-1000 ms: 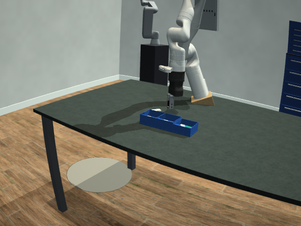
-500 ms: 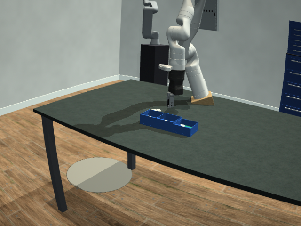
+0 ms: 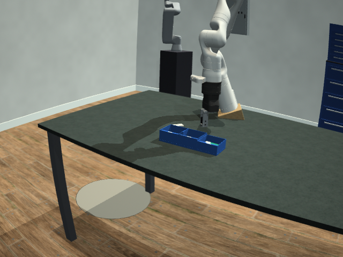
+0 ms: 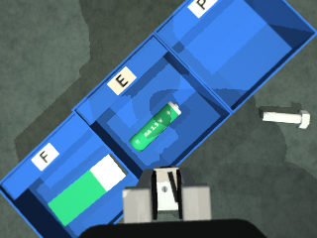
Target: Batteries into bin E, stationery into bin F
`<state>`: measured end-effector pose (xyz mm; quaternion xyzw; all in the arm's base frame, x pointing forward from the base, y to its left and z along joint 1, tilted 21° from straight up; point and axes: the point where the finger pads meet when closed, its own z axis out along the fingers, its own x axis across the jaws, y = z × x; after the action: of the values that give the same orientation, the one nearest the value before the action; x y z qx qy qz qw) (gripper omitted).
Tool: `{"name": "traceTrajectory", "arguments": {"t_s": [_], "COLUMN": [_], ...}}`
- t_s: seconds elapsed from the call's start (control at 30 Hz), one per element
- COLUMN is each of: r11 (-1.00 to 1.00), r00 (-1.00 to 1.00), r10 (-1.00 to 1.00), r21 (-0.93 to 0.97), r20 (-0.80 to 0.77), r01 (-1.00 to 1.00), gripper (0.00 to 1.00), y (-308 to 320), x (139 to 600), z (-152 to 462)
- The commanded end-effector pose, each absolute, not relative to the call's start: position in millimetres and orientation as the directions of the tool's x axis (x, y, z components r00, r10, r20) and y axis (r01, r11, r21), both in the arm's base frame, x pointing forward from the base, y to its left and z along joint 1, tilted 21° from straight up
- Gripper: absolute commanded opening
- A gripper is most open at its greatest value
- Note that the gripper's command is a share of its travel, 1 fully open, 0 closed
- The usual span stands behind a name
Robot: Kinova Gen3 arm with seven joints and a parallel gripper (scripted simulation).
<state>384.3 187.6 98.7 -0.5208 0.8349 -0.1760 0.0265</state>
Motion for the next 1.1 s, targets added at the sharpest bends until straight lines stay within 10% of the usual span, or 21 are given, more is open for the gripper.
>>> {"name": "traceTrajectory", "arguments": {"t_s": [0.0, 0.57, 1.07], "r11": [0.515, 0.922, 0.919], "r00": [-0.578, -0.952, -0.95], "r10": [-0.81, -0.267, -0.274], "r21": [-0.347, -0.328, -0.332], "r20": [0.104, -0.151, -0.15], "r01": [-0.784, -0.207, -0.213], "gripper": [0.32, 0.32, 0.32], "y": [206.6, 252.7, 251.5], "x": [391.0, 406.0, 406.1], "z": [93.6, 82.9, 83.1]}}
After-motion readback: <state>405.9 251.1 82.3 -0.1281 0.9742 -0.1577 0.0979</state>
